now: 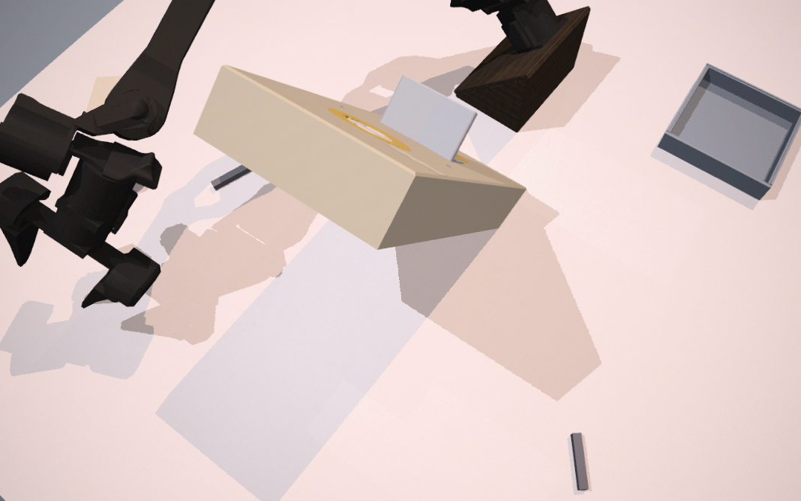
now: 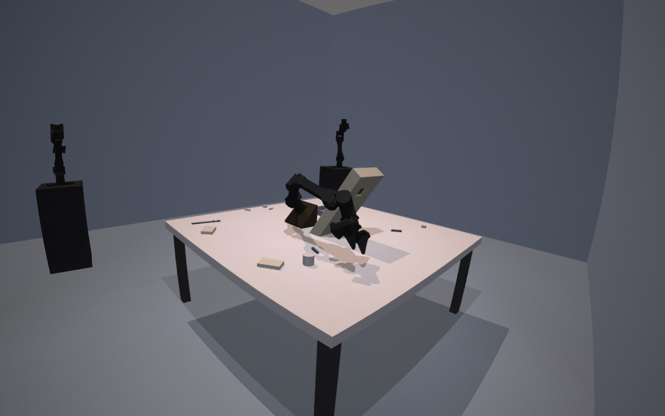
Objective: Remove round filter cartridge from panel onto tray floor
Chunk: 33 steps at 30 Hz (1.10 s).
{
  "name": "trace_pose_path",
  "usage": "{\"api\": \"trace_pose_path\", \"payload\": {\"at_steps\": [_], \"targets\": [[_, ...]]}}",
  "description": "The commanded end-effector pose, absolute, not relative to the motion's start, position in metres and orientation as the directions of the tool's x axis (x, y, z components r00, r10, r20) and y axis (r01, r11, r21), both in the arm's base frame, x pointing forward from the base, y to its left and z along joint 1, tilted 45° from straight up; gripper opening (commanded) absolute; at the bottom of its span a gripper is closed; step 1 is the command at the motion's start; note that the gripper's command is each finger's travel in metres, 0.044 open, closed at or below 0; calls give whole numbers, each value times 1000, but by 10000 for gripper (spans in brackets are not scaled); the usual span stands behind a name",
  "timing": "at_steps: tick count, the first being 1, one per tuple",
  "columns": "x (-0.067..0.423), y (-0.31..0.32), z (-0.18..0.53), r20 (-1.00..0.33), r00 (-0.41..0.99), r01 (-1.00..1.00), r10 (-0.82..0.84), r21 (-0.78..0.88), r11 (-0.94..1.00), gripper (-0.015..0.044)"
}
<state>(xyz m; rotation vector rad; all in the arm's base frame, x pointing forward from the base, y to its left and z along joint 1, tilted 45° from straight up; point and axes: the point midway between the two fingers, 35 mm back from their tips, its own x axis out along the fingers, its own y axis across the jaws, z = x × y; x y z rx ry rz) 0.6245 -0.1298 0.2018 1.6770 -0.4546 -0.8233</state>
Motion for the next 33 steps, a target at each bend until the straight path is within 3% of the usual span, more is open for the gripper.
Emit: {"api": "trace_pose_path", "payload": {"at_steps": [1,11,21,33], "targets": [[625,-129,202,-280,680,126,-678,955,-268,374],[621,-37,246,-258,811,210,-526,966,-151,111],[588,86,301,-224,933,242,-281,970,31,111],[493,233,332,-237,971,222,21,933,284,111]]}}
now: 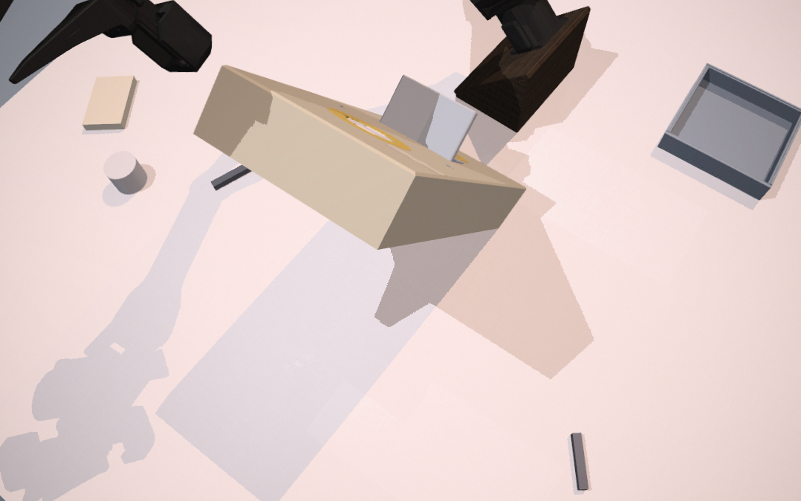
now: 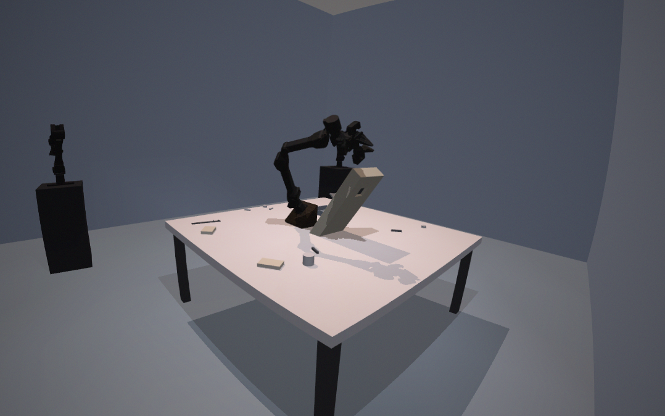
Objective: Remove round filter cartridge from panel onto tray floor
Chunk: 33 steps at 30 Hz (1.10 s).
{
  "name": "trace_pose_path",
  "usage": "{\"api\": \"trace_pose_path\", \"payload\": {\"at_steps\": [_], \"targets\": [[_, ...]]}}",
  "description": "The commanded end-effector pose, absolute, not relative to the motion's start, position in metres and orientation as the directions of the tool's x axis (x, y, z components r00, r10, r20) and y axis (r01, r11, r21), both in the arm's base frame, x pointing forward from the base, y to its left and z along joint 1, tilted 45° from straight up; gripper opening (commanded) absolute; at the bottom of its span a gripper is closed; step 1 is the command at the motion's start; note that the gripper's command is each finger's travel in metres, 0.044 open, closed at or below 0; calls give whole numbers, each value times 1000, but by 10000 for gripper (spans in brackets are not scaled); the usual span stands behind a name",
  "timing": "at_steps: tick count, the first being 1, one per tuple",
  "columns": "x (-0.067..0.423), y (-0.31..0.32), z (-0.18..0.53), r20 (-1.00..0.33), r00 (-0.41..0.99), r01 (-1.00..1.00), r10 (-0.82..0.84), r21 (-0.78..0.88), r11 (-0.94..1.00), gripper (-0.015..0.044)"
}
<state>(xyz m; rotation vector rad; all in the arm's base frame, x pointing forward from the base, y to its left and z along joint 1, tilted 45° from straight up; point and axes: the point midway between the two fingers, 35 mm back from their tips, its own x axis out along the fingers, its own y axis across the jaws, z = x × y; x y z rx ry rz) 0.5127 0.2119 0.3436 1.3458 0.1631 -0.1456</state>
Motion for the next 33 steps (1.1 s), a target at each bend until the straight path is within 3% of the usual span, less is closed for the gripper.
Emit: {"api": "trace_pose_path", "payload": {"at_steps": [1,12,20,33], "targets": [[485,240,328,-251,968,232,27,924,303,111],[380,246,226,-477,869,472,-129,722,506,111],[288,202,170,-450,827,545,-336,495,677,111],[285,196,164,-438,828,544,-350,474,692,111]]}}
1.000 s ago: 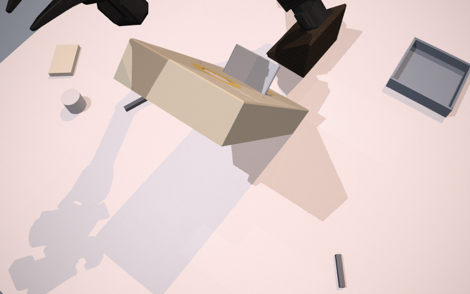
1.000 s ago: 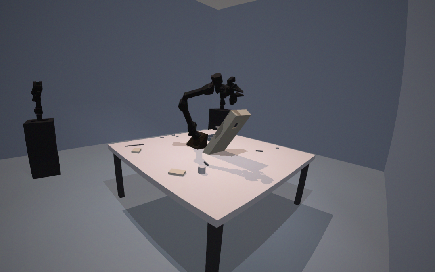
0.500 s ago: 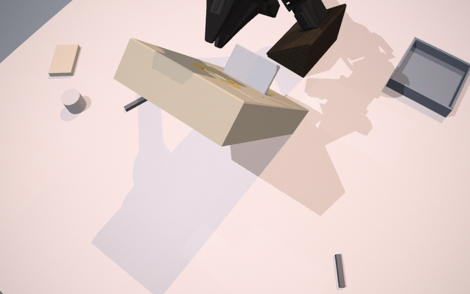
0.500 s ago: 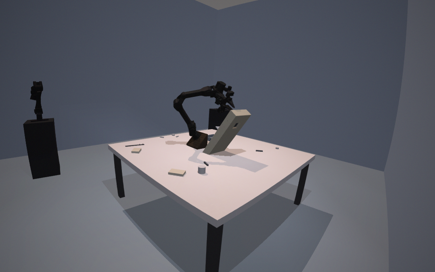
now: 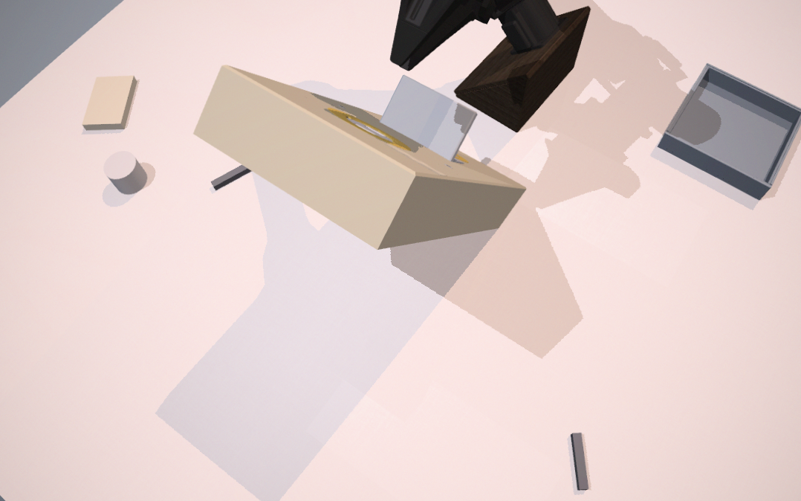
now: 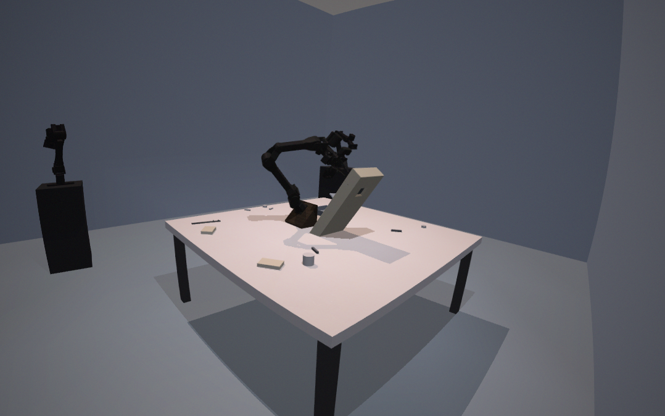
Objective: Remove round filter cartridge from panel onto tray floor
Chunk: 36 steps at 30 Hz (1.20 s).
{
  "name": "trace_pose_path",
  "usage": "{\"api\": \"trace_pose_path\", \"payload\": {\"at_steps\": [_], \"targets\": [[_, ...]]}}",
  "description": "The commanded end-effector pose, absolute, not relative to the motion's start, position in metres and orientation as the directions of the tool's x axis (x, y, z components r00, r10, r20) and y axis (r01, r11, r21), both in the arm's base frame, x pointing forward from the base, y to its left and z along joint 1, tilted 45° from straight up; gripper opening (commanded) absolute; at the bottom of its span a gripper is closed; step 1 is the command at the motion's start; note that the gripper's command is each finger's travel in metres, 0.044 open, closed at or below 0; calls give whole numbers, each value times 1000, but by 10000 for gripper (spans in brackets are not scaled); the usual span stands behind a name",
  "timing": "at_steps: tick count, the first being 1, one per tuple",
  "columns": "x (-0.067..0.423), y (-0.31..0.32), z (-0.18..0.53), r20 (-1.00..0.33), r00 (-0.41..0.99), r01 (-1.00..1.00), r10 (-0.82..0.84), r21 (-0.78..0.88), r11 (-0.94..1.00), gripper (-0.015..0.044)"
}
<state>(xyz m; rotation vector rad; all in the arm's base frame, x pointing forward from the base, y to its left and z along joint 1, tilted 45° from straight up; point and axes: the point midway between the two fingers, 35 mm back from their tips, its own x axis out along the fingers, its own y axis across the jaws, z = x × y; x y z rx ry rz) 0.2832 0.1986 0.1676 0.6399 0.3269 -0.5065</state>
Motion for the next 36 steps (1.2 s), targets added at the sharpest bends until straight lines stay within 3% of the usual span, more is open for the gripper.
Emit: {"api": "trace_pose_path", "payload": {"at_steps": [1,36], "targets": [[286,196,163,-438,828,544,-350,474,692,111],[327,178,143,-433,831,541,-350,477,693,111]]}}
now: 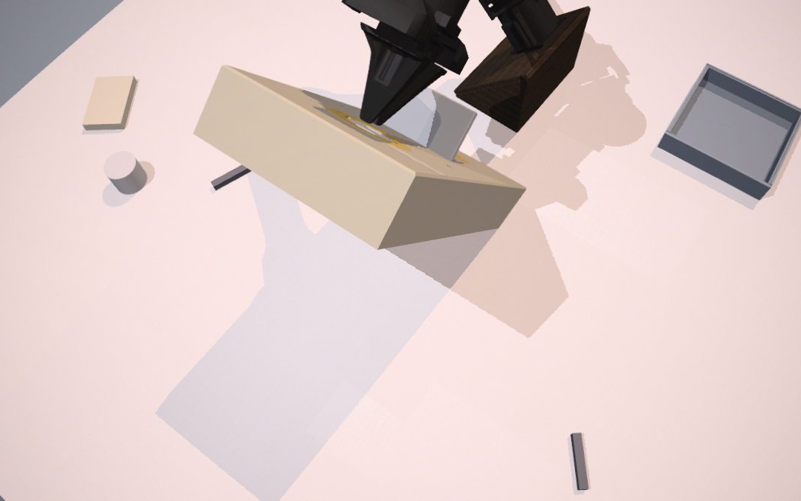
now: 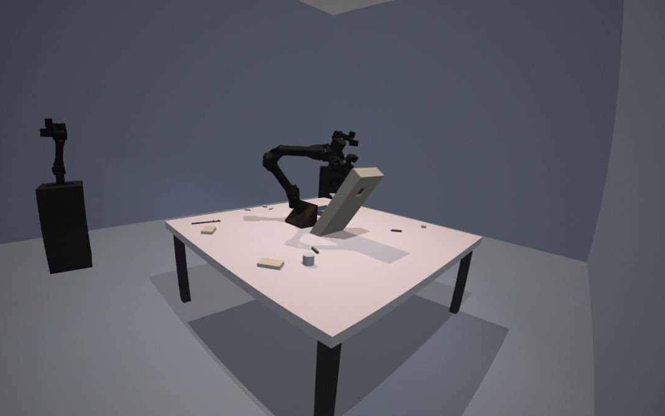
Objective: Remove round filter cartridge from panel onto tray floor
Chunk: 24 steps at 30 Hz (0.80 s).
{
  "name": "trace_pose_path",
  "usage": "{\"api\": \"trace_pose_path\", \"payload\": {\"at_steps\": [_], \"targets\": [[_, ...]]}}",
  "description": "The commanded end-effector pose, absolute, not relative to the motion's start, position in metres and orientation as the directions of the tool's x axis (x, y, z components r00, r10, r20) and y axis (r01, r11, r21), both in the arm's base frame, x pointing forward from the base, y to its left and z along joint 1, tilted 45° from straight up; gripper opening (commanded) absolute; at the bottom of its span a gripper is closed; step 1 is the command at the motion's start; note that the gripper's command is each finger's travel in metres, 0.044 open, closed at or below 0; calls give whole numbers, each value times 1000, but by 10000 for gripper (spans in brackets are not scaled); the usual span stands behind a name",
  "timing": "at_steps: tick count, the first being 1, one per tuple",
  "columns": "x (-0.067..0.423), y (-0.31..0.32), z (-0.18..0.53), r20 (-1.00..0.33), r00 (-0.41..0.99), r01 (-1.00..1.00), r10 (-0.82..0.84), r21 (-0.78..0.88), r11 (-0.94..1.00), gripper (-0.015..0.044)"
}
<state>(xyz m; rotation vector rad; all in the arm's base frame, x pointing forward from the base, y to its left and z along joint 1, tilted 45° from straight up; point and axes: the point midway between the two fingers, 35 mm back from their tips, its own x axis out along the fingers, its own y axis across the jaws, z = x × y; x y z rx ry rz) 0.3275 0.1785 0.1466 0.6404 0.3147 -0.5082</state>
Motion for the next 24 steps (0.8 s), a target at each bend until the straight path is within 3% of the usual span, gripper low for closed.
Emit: {"api": "trace_pose_path", "payload": {"at_steps": [1,24], "targets": [[326,177,143,-433,831,541,-350,477,693,111],[327,178,143,-433,831,541,-350,477,693,111]]}}
